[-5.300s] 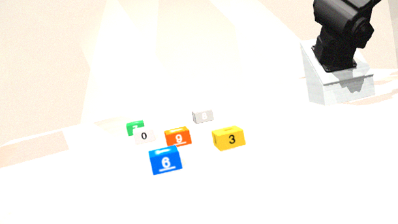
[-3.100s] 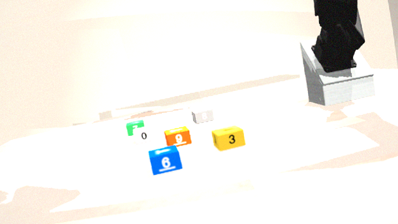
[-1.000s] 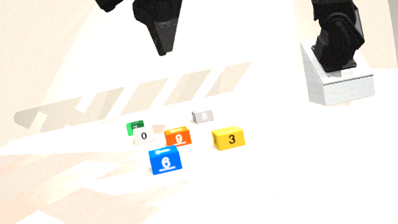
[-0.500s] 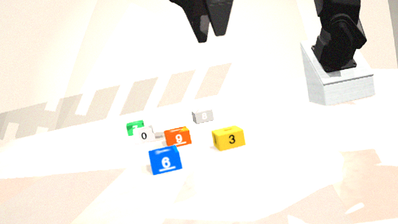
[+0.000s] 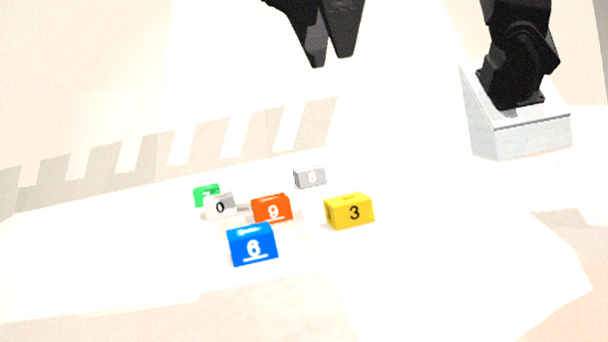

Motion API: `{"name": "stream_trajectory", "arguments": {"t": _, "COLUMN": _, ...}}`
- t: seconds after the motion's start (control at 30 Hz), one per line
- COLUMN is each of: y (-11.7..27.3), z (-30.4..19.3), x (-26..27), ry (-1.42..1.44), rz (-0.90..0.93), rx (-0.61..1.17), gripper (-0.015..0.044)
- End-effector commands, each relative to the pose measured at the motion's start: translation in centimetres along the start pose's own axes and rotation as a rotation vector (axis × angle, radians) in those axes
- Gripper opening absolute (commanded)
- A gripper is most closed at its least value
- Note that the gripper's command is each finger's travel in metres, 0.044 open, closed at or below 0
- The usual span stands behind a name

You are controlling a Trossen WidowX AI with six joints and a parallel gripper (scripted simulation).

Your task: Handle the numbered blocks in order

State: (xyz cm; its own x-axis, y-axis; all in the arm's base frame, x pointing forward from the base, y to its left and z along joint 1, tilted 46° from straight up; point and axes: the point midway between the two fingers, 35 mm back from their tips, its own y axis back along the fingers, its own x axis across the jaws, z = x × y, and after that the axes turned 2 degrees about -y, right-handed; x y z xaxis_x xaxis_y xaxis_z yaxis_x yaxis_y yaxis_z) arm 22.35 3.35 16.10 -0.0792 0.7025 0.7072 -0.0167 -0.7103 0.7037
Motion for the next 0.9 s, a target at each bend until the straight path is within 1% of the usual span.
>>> {"name": "stream_trajectory", "arguments": {"t": 0.0, "y": 0.0, "z": 0.0, "x": 0.1, "ry": -0.005, "rz": 0.004, "rx": -0.002, "gripper": 0.04}}
{"name": "stream_trajectory", "arguments": {"t": 0.1, "y": 0.1, "z": 0.8, "x": 0.3, "ry": -0.005, "rz": 0.003, "rx": -0.003, "gripper": 0.04}}
{"name": "stream_trajectory", "arguments": {"t": 0.27, "y": 0.3, "z": 6.7, "x": 1.5, "ry": -0.002, "rz": 0.002, "rx": -0.006, "gripper": 0.04}}
{"name": "stream_trajectory", "arguments": {"t": 0.33, "y": 0.1, "z": 8.3, "x": 2.0, "ry": -0.001, "rz": 0.004, "rx": -0.006, "gripper": 0.04}}
{"name": "stream_trajectory", "arguments": {"t": 0.87, "y": 0.1, "z": 8.5, "x": 2.0, "ry": -0.001, "rz": 0.004, "rx": -0.007, "gripper": 0.04}}
